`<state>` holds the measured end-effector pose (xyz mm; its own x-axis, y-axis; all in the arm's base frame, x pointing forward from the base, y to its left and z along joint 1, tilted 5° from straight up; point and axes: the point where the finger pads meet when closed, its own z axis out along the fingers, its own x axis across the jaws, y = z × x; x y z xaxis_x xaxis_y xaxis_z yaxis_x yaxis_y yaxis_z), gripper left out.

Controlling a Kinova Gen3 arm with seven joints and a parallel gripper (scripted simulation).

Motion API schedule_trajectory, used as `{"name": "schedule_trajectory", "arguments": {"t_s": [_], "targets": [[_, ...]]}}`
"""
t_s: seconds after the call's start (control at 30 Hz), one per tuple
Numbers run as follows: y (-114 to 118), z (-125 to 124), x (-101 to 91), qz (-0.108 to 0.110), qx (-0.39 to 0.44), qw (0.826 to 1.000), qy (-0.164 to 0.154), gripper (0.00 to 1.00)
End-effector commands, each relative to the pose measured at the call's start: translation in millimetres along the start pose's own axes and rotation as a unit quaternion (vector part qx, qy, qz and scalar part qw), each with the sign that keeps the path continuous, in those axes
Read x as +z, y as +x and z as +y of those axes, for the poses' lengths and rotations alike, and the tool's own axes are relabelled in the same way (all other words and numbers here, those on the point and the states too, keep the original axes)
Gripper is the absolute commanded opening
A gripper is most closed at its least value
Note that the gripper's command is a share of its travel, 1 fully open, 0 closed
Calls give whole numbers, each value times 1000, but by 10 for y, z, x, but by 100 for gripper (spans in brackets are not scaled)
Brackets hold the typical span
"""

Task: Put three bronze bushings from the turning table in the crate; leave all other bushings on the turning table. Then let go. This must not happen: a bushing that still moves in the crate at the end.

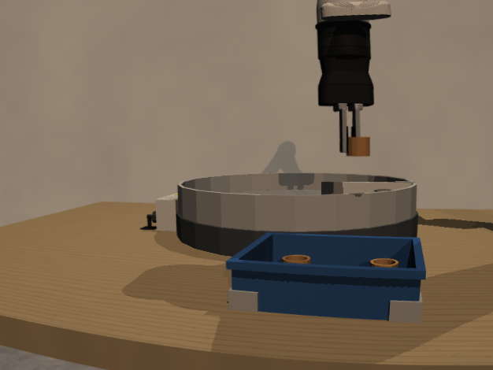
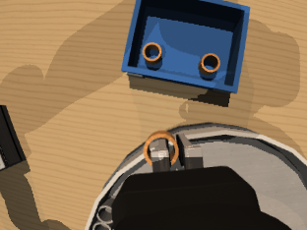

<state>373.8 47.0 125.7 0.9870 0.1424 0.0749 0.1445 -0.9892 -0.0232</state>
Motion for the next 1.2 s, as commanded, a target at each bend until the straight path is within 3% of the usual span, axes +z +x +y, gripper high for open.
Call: {"name": "schedule_trajectory", "arguments": {"t_s": [0.0,0.27,0.43,0.83,1.0,1.17], "targets": [[26,-103,0,1,-13,1000,0,0],[26,-103,0,1,-13,1000,0,0],[187,-675,-2,1,-13,1000,0,0],[187,-675,-2,1,-13,1000,0,0],[349,-1247,-5,1,-13,1000,0,0],[349,-1247,-5,1,-13,1000,0,0]]}}
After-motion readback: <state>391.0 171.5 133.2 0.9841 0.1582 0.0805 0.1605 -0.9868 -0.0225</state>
